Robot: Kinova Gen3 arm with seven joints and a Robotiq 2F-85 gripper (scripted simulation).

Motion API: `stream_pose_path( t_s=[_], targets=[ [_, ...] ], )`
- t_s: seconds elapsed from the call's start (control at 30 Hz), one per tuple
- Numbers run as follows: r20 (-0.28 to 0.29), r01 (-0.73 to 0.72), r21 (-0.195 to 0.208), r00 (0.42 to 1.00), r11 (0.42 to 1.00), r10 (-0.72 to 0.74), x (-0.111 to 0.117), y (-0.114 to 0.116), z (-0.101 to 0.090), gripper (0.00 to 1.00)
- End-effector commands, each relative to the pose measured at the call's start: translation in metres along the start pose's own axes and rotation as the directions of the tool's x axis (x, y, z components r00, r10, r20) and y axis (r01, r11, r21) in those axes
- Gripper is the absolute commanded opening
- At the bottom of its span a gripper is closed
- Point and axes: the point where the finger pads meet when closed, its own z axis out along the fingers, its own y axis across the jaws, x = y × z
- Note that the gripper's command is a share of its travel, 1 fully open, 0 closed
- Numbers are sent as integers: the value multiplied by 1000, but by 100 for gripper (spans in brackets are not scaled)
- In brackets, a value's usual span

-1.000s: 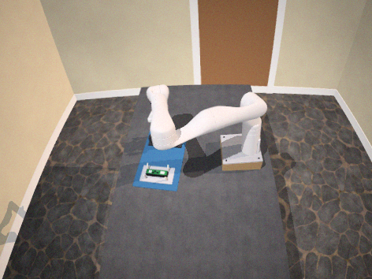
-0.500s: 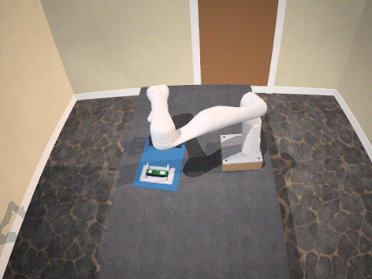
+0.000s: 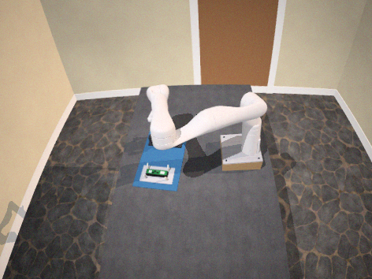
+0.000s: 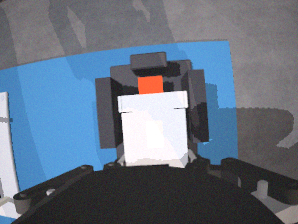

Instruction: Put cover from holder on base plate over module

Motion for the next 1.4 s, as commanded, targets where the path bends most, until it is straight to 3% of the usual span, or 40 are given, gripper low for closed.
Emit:
stream_pose_path(
  t_s=[0.0, 0.7, 1.03, 1.37],
  targets=[
    [-2, 0, 1, 1000, 1000, 0, 0, 0, -1, 0],
    [-2, 0, 1, 1000, 1000, 0, 1, 0, -1, 0],
    [-2, 0, 1, 1000, 1000, 0, 0, 0, -31, 0],
    [4, 6, 0, 1000, 1000, -6, -2, 0, -34, 0]
  ],
)
